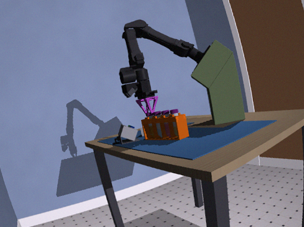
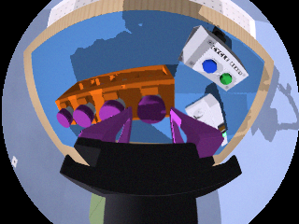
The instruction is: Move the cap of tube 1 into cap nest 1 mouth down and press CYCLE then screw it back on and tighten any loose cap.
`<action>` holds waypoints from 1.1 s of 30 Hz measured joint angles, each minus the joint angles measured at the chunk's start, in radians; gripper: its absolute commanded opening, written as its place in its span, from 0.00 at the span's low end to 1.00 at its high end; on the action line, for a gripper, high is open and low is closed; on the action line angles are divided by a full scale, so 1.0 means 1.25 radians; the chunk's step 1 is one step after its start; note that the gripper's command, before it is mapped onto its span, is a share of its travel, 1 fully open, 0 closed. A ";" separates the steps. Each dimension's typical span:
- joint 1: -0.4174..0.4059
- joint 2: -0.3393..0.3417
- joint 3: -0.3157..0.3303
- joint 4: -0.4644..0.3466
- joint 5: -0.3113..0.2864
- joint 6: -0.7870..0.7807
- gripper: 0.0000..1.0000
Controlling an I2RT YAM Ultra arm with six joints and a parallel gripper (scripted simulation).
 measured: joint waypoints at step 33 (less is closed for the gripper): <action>-0.010 0.021 0.009 0.021 -0.008 -0.010 0.00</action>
